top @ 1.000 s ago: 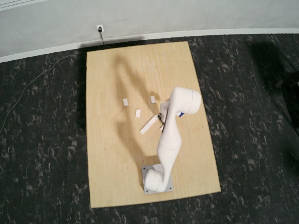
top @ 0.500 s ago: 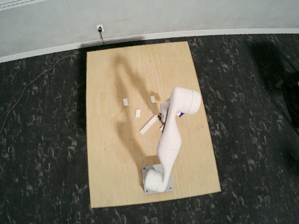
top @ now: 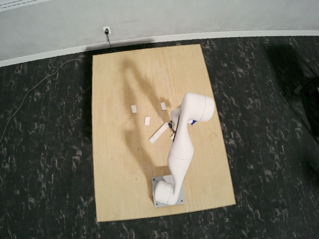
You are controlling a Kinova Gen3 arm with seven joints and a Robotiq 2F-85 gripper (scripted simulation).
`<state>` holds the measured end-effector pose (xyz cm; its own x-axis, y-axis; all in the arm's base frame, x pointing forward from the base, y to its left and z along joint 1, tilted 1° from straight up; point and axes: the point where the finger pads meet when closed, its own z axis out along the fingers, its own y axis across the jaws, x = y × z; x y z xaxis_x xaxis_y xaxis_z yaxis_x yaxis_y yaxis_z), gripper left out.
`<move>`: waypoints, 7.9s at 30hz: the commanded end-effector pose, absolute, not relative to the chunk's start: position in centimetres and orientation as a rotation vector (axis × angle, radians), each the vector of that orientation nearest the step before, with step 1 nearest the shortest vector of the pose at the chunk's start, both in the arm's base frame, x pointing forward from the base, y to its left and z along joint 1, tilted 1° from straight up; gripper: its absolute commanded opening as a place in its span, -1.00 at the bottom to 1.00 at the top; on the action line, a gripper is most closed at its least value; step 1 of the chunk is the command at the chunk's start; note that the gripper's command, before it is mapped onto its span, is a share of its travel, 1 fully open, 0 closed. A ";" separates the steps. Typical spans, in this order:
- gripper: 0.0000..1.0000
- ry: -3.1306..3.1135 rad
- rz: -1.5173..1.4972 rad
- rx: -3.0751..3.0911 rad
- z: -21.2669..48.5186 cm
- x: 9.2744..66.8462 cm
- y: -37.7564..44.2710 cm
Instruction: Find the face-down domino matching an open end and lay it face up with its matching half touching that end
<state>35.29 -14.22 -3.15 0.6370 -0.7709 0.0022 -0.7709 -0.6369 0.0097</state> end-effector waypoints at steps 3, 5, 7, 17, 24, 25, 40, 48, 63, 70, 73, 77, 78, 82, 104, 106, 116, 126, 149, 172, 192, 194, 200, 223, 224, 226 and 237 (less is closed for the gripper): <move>-0.02 -1.334 -0.001 2.833 -3.1 35.3 -14.2; -0.02 -1.334 -0.001 2.833 -3.1 35.3 -14.2; -0.02 -1.334 -0.001 2.833 -3.1 35.3 -14.2; -0.02 -1.334 -0.001 2.833 -3.1 35.4 -14.3; -0.02 -1.334 -0.001 2.833 -3.1 35.4 -14.3; -0.02 -1.334 -0.001 2.833 -3.1 35.4 -14.3; -0.02 -1.334 -0.001 2.833 -3.1 35.4 -14.3; -0.02 -1.334 -0.001 2.833 -3.1 35.4 -14.3; -0.02 -1.346 -0.101 2.851 -2.6 35.4 -14.4; -0.02 -1.358 -0.202 2.882 -1.7 35.4 -14.3; -0.02 -1.358 -0.202 2.882 -1.8 35.4 -14.3; -0.02 -1.358 -0.202 2.882 -1.8 35.4 -14.3; -0.02 -1.358 -0.202 2.882 -1.9 35.5 -14.3; -0.02 -1.358 -0.202 2.881 -2.4 35.5 -14.3; -0.02 -1.358 -0.202 2.881 -4.7 35.5 -14.4; -0.02 -1.358 -0.202 2.881 -4.7 35.5 -14.4; -0.02 -1.358 -0.202 2.881 -4.7 35.5 -14.4; -0.38 -1.358 -0.202 2.881 -4.7 35.5 -14.4; -0.38 -1.358 -0.202 2.881 -4.7 35.5 -14.4; -0.38 -1.358 -0.202 2.881 1.5 35.5 -14.4; -0.38 -1.358 -0.202 2.881 7.3 35.6 -14.3; -0.38 -1.358 -0.202 2.881 7.3 35.6 -14.3; -0.38 -1.357 -0.201 2.881 7.3 35.8 -13.5; -0.38 -1.356 -0.193 2.882 7.1 34.8 11.9; -0.38 -1.356 -0.194 2.882 7.1 34.3 12.9; -0.38 -1.357 -0.197 2.882 7.0 33.5 14.6; -0.38 -1.358 -0.202 2.881 7.0 31.9 17.5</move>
